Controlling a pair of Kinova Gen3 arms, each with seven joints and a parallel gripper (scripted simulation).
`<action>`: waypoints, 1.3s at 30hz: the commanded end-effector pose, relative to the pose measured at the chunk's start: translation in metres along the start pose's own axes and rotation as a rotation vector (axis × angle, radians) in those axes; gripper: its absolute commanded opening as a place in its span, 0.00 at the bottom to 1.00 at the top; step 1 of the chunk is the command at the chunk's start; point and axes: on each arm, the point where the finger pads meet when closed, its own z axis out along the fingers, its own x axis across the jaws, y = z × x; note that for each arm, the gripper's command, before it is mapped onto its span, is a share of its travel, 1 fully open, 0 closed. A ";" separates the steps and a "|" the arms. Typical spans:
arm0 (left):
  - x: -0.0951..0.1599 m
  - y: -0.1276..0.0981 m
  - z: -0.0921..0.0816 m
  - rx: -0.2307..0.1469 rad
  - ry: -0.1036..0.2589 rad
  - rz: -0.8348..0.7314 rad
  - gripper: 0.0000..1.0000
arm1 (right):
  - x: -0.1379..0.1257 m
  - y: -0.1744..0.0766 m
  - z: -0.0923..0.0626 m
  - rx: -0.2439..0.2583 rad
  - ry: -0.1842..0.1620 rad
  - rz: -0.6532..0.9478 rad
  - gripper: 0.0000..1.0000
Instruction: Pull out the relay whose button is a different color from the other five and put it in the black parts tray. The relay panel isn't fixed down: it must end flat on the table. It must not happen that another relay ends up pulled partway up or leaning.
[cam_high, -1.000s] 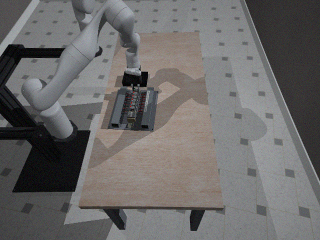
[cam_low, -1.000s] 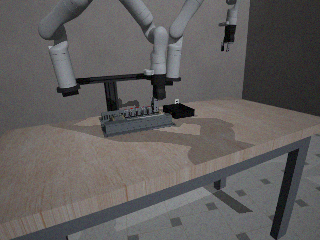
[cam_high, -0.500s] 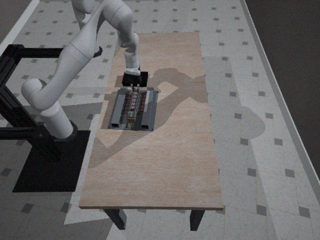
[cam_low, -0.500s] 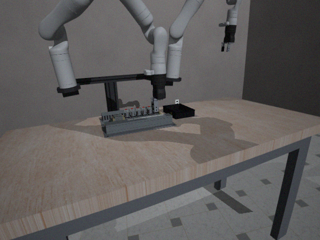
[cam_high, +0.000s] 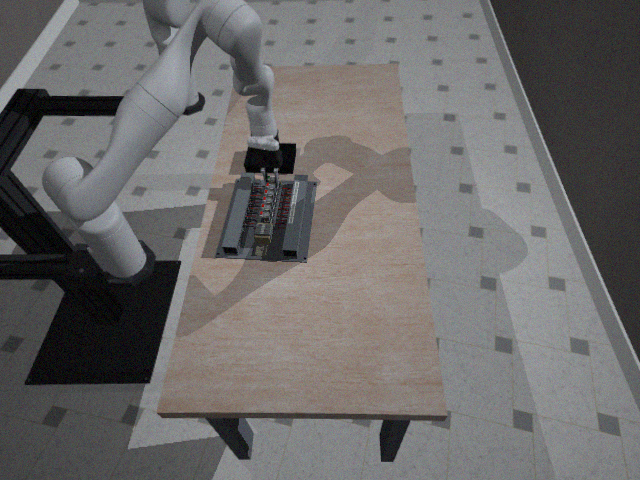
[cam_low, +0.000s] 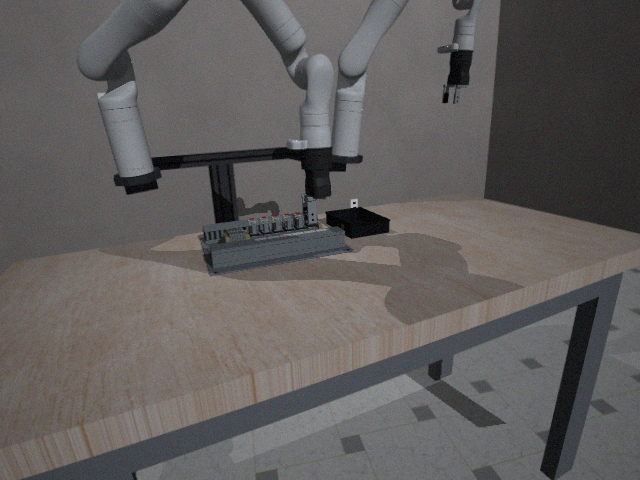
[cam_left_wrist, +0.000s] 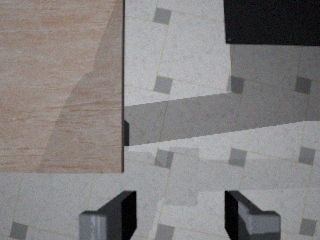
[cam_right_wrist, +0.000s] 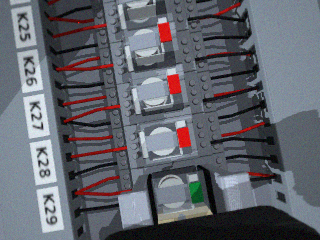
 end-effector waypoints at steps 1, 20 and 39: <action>0.000 0.000 -0.001 -0.002 0.000 0.000 1.00 | 0.000 0.001 -0.001 -0.002 -0.004 0.000 0.00; 0.000 0.000 -0.001 -0.002 0.000 0.000 1.00 | 0.000 0.001 -0.001 -0.002 -0.036 0.000 0.00; 0.000 0.000 -0.001 -0.002 0.000 0.000 1.00 | 0.001 0.001 -0.001 -0.002 -0.068 0.000 0.00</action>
